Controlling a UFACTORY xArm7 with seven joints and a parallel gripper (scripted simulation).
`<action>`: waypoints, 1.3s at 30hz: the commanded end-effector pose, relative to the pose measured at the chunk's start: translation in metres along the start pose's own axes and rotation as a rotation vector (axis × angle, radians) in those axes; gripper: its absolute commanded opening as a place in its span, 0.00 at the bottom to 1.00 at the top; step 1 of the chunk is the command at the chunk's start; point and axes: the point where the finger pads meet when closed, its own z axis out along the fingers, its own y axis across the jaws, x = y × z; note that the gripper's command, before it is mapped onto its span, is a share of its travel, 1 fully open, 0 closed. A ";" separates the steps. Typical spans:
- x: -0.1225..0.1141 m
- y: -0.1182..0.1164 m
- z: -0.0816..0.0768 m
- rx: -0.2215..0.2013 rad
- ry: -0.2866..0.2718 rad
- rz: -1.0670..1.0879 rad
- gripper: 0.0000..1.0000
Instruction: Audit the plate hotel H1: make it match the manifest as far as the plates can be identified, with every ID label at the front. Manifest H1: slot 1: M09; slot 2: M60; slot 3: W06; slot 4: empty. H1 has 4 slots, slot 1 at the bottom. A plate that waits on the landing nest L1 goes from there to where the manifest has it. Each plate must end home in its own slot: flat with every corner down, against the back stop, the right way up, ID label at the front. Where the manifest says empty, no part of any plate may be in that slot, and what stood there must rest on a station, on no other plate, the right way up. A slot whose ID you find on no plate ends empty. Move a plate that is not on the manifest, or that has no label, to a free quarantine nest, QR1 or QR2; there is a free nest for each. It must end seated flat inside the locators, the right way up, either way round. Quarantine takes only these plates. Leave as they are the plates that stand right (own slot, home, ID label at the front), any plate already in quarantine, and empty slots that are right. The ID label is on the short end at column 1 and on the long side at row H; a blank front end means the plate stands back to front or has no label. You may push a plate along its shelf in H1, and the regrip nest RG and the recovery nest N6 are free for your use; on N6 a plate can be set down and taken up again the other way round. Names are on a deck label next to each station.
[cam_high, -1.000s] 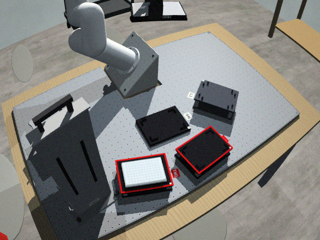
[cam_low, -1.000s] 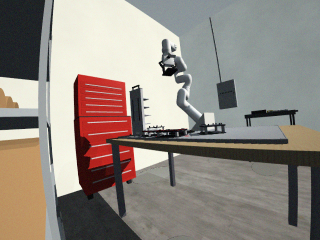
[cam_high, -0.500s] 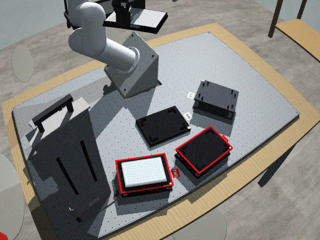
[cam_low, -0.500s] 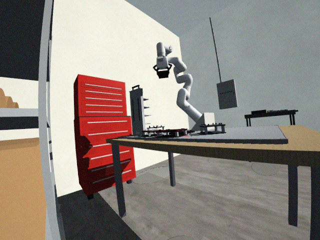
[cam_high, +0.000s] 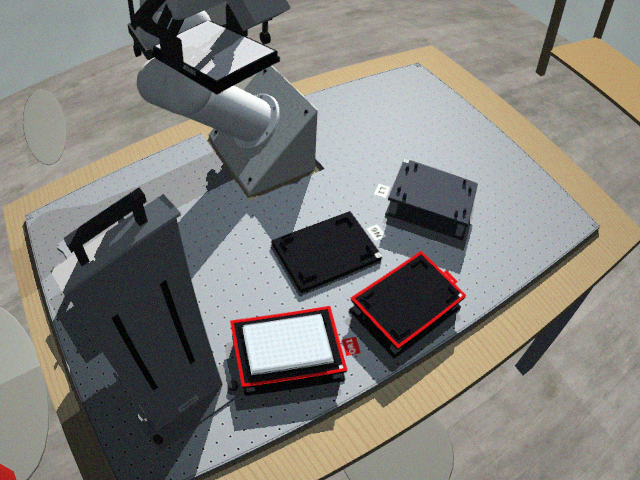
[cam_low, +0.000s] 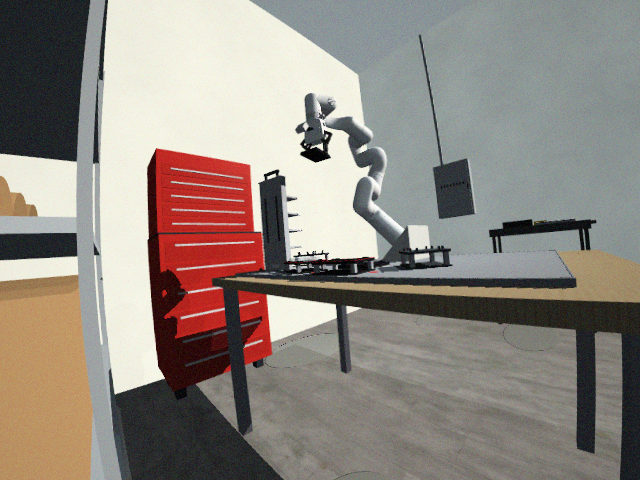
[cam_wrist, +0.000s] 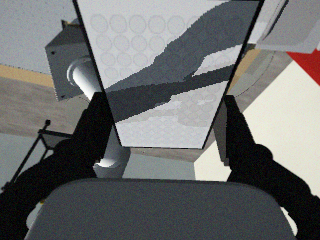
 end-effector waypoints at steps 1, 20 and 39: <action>-0.007 0.019 -0.001 -0.001 0.005 0.066 0.00; -0.060 0.086 -0.001 -0.002 0.004 0.066 0.00; -0.123 0.141 -0.001 -0.002 0.004 0.066 0.00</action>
